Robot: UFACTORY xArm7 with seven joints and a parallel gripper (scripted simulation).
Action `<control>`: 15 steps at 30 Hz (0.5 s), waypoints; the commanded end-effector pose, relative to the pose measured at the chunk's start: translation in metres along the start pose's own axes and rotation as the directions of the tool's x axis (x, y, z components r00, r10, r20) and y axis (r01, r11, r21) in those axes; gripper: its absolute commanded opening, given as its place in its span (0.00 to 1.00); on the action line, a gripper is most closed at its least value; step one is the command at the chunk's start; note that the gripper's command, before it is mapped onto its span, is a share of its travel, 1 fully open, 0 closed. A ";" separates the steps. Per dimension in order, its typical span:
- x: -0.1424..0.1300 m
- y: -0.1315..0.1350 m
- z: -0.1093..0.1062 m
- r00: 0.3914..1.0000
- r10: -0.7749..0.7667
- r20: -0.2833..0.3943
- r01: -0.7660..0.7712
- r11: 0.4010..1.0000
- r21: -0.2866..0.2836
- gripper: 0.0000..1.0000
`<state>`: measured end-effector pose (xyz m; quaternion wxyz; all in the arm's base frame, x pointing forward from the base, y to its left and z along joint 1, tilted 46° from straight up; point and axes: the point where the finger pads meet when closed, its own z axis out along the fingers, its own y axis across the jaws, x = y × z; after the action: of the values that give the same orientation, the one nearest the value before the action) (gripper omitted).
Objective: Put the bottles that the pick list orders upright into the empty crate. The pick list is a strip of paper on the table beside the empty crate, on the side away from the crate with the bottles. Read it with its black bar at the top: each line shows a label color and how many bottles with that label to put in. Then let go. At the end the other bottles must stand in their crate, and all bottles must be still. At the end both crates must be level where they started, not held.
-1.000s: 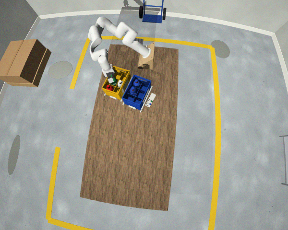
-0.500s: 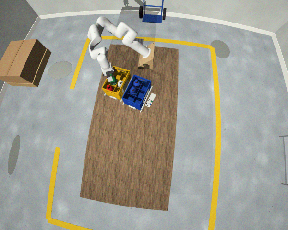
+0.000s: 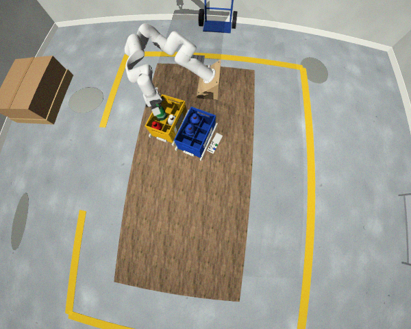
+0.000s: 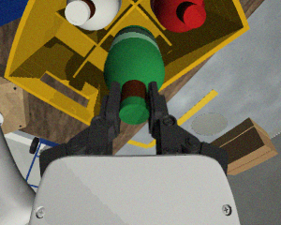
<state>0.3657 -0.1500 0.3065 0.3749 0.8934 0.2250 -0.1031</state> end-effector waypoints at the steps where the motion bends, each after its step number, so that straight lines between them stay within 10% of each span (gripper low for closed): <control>1: 0.001 0.000 -0.010 1.000 0.000 -0.004 0.000 1.000 -0.003 0.00; 15: 0.001 0.000 -0.030 1.000 0.000 -0.004 0.000 1.000 -0.003 0.00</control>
<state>0.3659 -0.1344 0.3218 0.3749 0.8934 0.2249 -0.1033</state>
